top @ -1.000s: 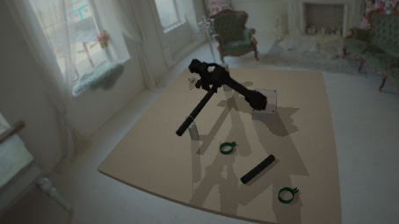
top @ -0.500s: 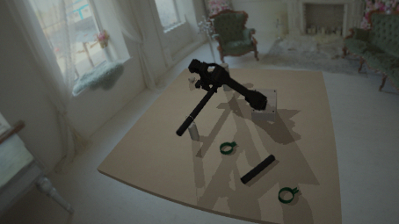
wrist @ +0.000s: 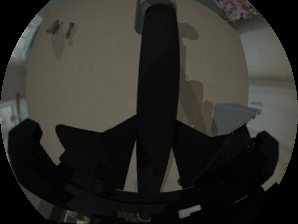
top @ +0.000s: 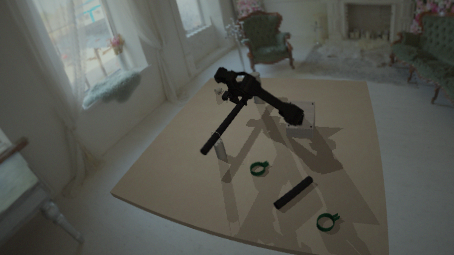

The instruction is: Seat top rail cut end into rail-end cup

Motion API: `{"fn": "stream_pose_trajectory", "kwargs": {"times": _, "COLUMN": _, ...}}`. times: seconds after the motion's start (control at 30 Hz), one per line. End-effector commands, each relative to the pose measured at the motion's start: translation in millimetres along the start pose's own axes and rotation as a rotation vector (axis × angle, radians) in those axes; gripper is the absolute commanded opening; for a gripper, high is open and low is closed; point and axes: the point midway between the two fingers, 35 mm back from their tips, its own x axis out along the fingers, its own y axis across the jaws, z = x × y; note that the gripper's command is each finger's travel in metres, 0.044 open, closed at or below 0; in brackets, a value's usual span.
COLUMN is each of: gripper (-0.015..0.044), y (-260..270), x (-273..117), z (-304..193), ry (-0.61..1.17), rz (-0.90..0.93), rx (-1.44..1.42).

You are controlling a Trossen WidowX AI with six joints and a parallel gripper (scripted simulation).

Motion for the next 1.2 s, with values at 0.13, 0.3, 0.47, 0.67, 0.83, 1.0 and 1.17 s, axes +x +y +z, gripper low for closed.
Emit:
{"fn": "stream_pose_trajectory", "kwargs": {"times": 0.13, "gripper": 0.0000, "y": 2.0, "x": -5.8, "z": 7.6, "ry": -0.015, "rz": 0.017, "rx": 0.001}}
{"fn": "stream_pose_trajectory", "kwargs": {"times": 0.3, "gripper": 0.0000, "y": 2.3, "x": -6.2, "z": 8.4, "ry": -0.015, "rz": 0.017, "rx": 0.001}}
{"fn": "stream_pose_trajectory", "kwargs": {"times": 0.47, "gripper": 0.0000, "y": 0.7, "x": -1.5, "z": 2.2, "ry": -0.002, "rz": 0.001, "rx": 0.000}}
{"fn": "stream_pose_trajectory", "kwargs": {"times": 0.67, "gripper": 0.0000, "y": 0.1, "x": 0.0, "z": 0.1, "ry": 0.002, "rz": -0.004, "rx": -0.001}}
{"fn": "stream_pose_trajectory", "kwargs": {"times": 0.83, "gripper": 0.0000, "y": 0.2, "x": -0.1, "z": 1.2, "ry": 0.002, "rz": -0.004, "rx": -0.001}}
{"fn": "stream_pose_trajectory", "kwargs": {"times": 1.0, "gripper": 0.0000, "y": 0.6, "x": -0.6, "z": 3.3, "ry": 0.002, "rz": -0.004, "rx": -0.001}}
{"fn": "stream_pose_trajectory", "kwargs": {"times": 1.17, "gripper": 0.0000, "y": 0.7, "x": -1.4, "z": 5.5, "ry": 0.002, "rz": -0.004, "rx": -0.001}}
